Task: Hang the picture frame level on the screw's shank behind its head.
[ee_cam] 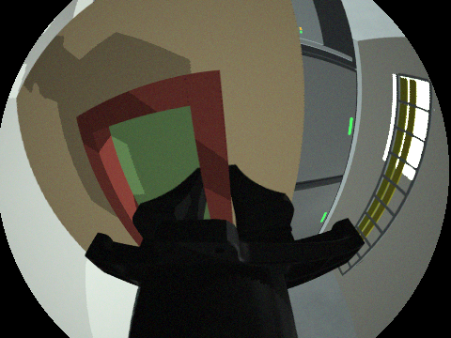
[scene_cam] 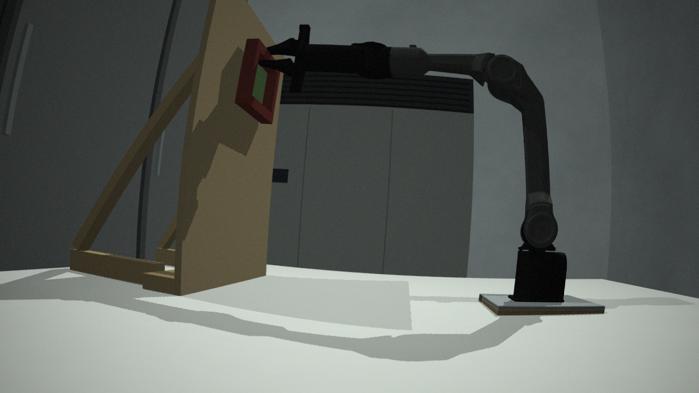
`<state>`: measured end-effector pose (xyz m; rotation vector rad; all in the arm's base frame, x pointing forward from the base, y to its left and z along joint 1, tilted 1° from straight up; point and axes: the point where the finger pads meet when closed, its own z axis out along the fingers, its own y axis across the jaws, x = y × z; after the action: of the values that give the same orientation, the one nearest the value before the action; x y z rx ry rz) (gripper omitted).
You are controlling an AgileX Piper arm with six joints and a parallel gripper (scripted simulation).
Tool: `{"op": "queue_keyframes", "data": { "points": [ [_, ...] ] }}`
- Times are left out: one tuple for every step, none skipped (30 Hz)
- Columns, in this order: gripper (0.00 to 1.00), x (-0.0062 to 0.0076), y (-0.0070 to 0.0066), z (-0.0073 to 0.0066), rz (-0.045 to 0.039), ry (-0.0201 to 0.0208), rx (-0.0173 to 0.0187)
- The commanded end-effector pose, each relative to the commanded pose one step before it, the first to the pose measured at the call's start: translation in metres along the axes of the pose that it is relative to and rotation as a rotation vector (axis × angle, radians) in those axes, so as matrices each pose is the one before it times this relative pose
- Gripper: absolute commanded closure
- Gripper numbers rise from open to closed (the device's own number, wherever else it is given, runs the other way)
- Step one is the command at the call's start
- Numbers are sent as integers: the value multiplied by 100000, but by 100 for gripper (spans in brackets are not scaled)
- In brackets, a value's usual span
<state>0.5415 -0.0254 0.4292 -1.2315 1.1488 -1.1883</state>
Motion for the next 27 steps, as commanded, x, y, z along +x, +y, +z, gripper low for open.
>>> {"op": "queue_keyframes", "data": {
  "points": [
    [100,20,-315,-49,-8,-4,631],
    [100,0,0,0,0,0,0],
    [100,0,0,0,0,0,0],
    [100,0,0,0,0,0,0],
    [100,0,0,0,0,0,0],
    [100,0,0,0,0,0,0],
    [100,0,0,0,0,0,0],
    [100,0,0,0,0,0,0],
    [100,0,0,0,0,0,0],
    [100,0,0,0,0,0,0],
    [100,0,0,0,0,0,0],
    [100,0,0,0,0,0,0],
    [100,0,0,0,0,0,0],
    [100,0,0,0,0,0,0],
    [100,0,2,0,0,1,-1],
    [100,1,5,-1,1,1,-3],
    [100,1,9,-1,2,2,-6],
    [100,2,14,-2,3,3,-9],
    [100,0,0,0,0,0,0],
    [100,0,0,0,0,0,0],
    [100,2,21,-2,-23,3,-22],
    [100,3,29,-3,8,6,-37],
    [100,4,35,-3,9,7,-45],
    [100,4,40,-4,11,8,-50],
    [100,5,33,-5,8,9,-32],
    [100,5,20,-6,3,11,-1],
    [100,6,15,-7,1,12,12]
  ]
}}
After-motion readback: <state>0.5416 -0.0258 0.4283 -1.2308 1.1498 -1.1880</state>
